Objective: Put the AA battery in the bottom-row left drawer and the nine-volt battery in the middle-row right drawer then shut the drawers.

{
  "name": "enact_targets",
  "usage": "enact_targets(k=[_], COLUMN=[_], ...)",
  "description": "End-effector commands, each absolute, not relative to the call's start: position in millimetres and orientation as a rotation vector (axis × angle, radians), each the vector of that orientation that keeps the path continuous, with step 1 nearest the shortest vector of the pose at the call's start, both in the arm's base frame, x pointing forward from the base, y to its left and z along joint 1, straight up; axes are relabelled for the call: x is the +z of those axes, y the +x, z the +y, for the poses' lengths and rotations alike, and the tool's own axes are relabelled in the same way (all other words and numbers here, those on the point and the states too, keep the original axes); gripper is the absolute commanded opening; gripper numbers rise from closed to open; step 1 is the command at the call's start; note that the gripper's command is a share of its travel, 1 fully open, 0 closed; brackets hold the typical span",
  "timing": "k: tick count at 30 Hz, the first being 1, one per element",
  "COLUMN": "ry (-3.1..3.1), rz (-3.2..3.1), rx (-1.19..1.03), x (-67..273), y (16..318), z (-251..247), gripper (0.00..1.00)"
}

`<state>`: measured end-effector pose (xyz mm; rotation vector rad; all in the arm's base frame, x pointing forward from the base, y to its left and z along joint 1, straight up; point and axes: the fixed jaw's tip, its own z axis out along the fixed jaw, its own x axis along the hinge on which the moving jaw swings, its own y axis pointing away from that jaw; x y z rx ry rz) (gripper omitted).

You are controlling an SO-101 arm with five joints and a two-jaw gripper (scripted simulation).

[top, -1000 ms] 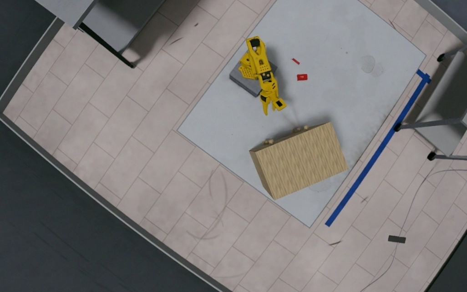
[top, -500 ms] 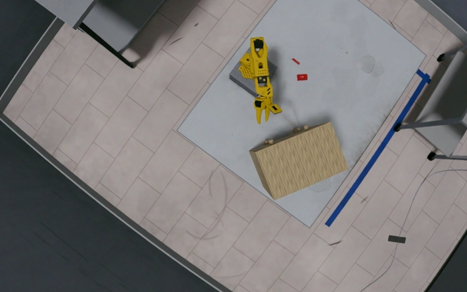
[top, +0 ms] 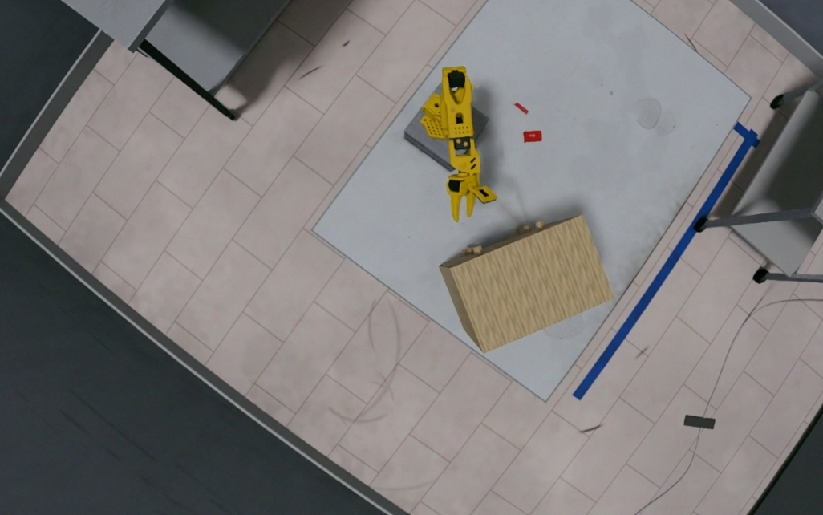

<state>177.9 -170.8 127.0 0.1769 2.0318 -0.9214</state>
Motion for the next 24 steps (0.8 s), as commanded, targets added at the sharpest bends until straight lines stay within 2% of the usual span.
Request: enact_targets(k=[1,13,24], ry=[0.169,0.132,0.132], rz=[2.025,2.023,2.023], rx=[-0.936,-0.913,-0.913], x=[127.5,89.6,89.4], y=[180.8,212.1,212.2], z=[-175.3,-192.5,-192.6], gripper=[0.21,0.21,0.21])
